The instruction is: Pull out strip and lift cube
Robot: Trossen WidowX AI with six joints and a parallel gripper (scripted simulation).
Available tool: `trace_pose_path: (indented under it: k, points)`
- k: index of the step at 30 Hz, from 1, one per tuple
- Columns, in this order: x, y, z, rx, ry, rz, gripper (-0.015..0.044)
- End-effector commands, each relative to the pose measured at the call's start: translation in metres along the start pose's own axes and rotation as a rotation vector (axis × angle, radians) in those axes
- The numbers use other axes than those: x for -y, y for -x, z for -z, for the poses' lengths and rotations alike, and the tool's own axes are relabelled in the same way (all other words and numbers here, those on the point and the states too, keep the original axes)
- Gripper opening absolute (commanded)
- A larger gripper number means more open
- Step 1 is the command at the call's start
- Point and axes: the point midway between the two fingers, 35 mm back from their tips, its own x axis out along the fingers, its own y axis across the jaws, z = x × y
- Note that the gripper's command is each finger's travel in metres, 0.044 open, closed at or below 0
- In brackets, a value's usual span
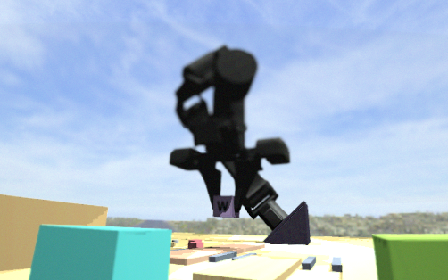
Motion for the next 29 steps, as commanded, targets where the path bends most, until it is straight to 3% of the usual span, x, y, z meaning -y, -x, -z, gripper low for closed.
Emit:
trace_pose_path:
  k: [1, 8, 29]
  points:
    - [-0.001, 0.002, 0.004, -0.002, -0.005, -0.004, 0.0000]
    - [-0.001, 0.034, 0.005, -0.002, -0.005, -0.004, 0.0000]
    - [-0.001, 0.035, 0.005, -0.002, -0.005, -0.004, 0.0000]
